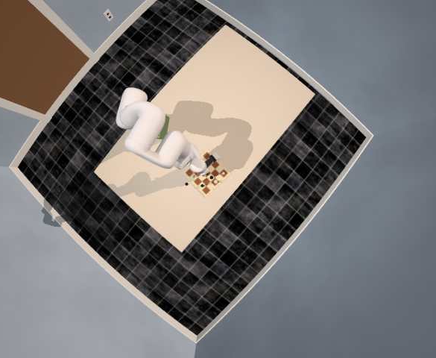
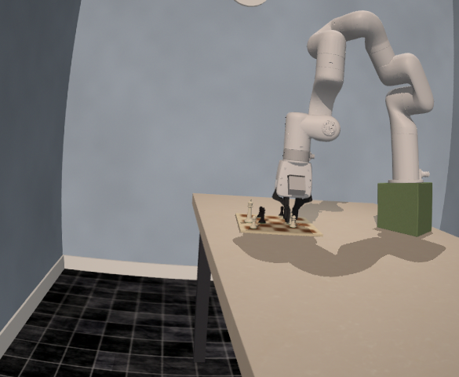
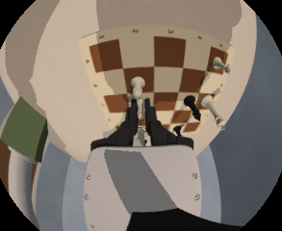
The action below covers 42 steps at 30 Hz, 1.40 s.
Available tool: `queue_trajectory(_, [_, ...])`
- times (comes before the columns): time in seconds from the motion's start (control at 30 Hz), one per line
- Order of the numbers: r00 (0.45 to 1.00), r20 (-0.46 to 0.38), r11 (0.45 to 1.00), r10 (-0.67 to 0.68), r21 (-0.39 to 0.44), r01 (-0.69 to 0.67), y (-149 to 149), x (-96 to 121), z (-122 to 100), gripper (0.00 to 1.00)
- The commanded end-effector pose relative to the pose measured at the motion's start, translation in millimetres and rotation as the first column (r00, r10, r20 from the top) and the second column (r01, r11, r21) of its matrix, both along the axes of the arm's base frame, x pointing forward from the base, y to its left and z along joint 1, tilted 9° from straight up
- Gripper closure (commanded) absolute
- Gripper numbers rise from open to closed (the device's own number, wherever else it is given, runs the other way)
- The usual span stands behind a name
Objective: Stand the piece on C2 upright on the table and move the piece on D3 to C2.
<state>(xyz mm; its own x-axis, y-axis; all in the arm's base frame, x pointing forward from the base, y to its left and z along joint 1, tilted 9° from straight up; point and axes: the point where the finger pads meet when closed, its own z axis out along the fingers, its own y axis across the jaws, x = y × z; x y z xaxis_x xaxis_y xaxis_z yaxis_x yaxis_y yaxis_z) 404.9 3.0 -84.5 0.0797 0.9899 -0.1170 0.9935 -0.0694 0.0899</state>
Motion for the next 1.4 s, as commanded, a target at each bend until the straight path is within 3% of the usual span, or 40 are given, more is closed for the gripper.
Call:
queue_trajectory(0.0, [1.0,0.003,1.0,0.0,0.001,0.0,0.4,1.3,0.9,1.0])
queue_trajectory(0.27, [1.0,0.003,1.0,0.0,0.001,0.0,0.4,1.3,0.9,1.0])
queue_trajectory(0.3, [1.0,0.003,1.0,0.0,0.001,0.0,0.4,1.3,0.9,0.93])
queue_trajectory(0.43, [1.0,0.003,1.0,0.0,0.001,0.0,0.4,1.3,0.9,0.93])
queue_trajectory(0.47, [1.0,0.003,1.0,0.0,0.001,0.0,0.4,1.3,0.9,0.86])
queue_trajectory(0.53, [1.0,0.003,1.0,0.0,0.001,0.0,0.4,1.3,0.9,0.86])
queue_trajectory(0.57, [1.0,0.003,1.0,0.0,0.001,0.0,0.4,1.3,0.9,0.79])
queue_trajectory(0.63, [1.0,0.003,1.0,0.0,0.001,0.0,0.4,1.3,0.9,0.79])
queue_trajectory(0.67, [1.0,0.003,1.0,0.0,0.001,0.0,0.4,1.3,0.9,0.73])
queue_trajectory(0.73, [1.0,0.003,1.0,0.0,0.001,0.0,0.4,1.3,0.9,0.73])
queue_trajectory(0.77, [1.0,0.003,1.0,0.0,0.001,0.0,0.4,1.3,0.9,0.66])
queue_trajectory(1.2, [1.0,0.003,1.0,0.0,0.001,0.0,0.5,1.2,1.9,0.66])
queue_trajectory(1.37, [1.0,0.003,1.0,0.0,0.001,0.0,2.1,0.1,15.0,0.66])
